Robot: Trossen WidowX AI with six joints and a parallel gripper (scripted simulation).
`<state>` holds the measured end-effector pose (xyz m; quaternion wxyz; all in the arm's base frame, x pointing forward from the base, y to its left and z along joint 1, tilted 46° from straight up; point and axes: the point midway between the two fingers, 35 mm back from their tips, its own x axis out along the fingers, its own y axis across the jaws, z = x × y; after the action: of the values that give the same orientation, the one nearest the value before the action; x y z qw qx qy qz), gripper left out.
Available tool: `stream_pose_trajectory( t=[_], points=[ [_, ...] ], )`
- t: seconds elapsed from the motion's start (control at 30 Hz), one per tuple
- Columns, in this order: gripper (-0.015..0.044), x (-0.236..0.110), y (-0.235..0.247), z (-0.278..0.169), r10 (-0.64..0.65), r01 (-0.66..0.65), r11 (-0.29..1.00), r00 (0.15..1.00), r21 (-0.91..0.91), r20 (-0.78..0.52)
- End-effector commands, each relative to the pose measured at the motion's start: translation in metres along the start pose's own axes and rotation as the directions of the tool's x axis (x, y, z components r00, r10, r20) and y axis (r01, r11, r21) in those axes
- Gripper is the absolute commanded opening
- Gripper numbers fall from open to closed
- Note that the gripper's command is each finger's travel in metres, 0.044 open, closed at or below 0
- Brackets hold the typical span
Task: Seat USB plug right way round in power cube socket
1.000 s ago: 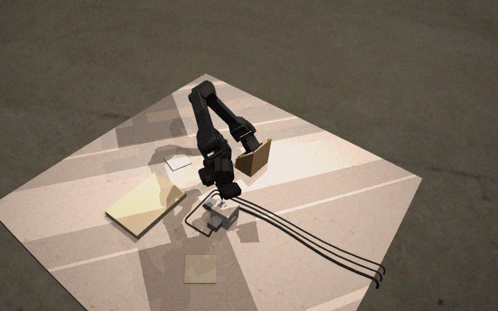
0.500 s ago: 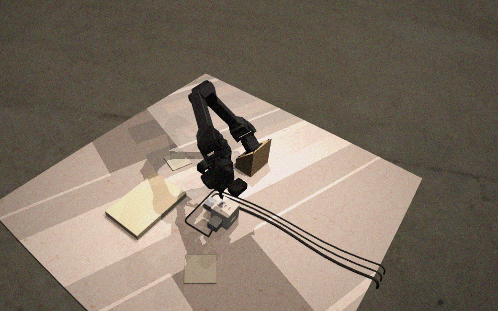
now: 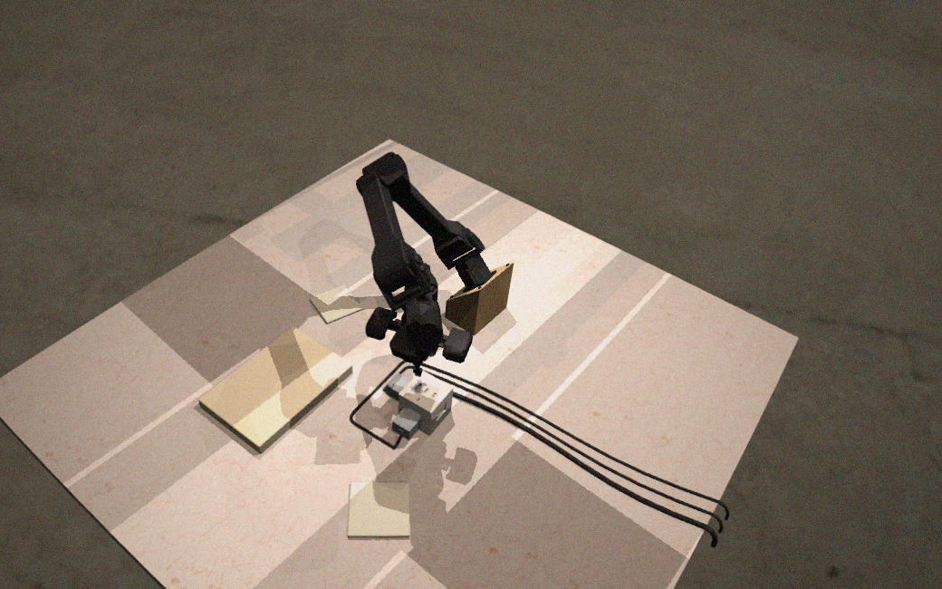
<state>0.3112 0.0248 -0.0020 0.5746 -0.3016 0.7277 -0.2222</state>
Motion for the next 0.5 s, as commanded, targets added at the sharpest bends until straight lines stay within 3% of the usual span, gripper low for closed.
stream_pose_trajectory(
  t=[0.0,0.47],
  points=[
    [0.0000,0.0002,0.0000,0.0001,0.000,0.000,0.993,1.000,-0.120,0.000],
    [0.0000,0.0002,0.0000,0.0001,0.000,0.000,0.884,1.000,-0.468,0.000]
  ],
)
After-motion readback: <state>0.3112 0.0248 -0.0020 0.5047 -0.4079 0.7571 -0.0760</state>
